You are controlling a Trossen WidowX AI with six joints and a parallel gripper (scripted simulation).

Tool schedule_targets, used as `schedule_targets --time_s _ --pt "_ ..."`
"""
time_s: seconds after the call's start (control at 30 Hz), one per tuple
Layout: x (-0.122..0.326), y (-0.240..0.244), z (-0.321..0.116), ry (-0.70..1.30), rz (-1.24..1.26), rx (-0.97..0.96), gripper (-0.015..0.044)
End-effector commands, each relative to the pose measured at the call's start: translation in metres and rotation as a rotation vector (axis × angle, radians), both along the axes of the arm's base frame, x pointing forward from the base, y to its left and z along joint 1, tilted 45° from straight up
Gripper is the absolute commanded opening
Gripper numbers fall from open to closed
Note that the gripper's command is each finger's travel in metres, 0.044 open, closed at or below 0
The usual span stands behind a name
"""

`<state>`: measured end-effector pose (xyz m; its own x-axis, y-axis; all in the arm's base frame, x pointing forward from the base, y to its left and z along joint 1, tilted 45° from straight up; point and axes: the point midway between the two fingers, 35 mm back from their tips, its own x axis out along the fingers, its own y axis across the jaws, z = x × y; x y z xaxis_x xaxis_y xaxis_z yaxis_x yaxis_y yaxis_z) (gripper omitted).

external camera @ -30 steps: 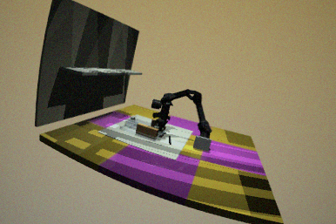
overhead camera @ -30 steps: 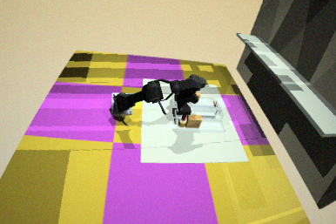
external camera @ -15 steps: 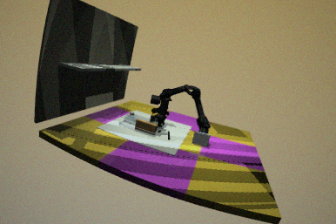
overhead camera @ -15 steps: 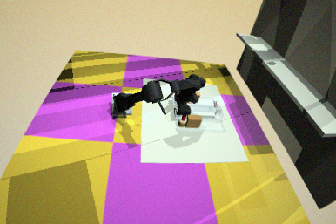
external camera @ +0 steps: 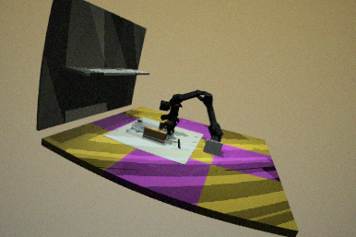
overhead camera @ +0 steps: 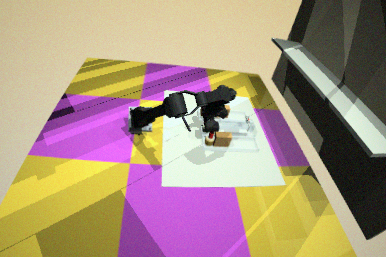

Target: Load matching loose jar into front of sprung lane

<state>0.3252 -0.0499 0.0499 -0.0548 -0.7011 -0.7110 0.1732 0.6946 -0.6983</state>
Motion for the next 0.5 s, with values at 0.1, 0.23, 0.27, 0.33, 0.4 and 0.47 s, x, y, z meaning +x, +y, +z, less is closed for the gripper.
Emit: schedule_targets --time_s 0.1,0.23,0.27,0.33,0.4,0.47 --pt "0.001 0.011 0.011 -0.003 -0.003 0.000 0.0271" --pt "0.001 0.014 0.014 -0.003 -0.004 0.000 0.0271" --pt "0.001 0.014 0.014 -0.003 -0.004 0.000 0.0271" --pt "-0.002 0.015 0.013 -0.002 -0.003 0.000 0.0271" --pt "-0.007 0.016 0.013 -0.002 -0.003 0.000 0.0271" --pt "-0.013 0.018 0.013 -0.002 -0.003 0.001 0.0271"
